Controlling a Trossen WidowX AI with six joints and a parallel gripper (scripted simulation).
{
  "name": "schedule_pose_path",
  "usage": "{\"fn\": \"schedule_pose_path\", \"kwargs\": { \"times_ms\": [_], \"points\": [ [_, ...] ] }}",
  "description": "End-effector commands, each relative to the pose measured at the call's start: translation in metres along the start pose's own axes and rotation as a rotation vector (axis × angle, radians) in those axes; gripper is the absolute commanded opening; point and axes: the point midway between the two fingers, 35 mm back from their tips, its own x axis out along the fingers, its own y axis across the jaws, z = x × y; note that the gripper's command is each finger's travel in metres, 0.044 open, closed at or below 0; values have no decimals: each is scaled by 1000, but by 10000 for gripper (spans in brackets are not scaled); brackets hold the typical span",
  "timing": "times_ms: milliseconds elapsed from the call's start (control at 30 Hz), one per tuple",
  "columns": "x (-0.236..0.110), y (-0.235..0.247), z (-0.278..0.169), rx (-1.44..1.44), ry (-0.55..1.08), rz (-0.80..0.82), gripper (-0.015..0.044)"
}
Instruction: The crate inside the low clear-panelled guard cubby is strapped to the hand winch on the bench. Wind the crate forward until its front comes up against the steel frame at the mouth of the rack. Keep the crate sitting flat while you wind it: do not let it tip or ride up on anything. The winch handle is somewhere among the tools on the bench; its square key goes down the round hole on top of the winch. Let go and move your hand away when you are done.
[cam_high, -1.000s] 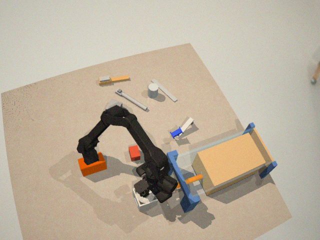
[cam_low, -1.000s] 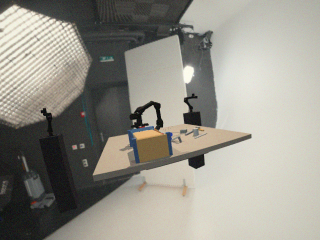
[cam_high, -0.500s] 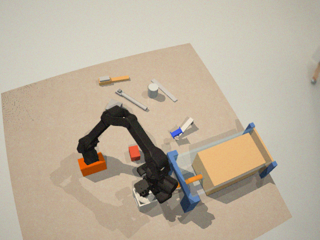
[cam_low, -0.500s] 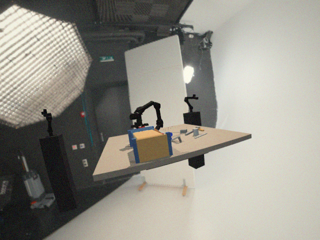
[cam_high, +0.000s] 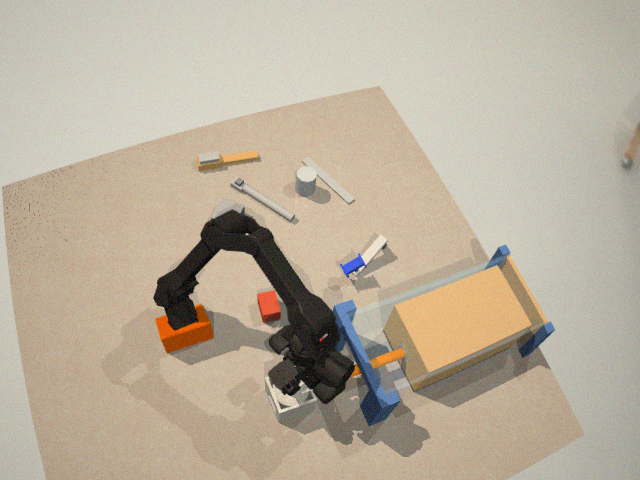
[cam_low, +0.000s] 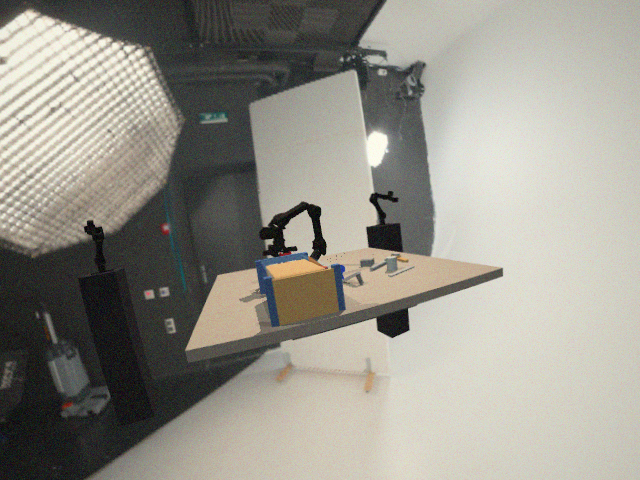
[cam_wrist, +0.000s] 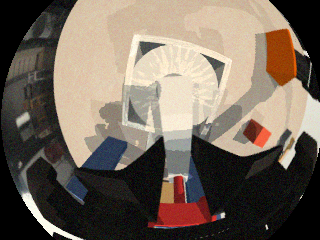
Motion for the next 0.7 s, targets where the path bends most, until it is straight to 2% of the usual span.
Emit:
{"fn": "schedule_pose_path", "kwargs": {
  "times_ms": [0, 667],
  "points": [
    [4, -1, 0, -29, -4, -3, 0],
    [4, 3, 0, 58, -8, 3, 0]
  ]
}}
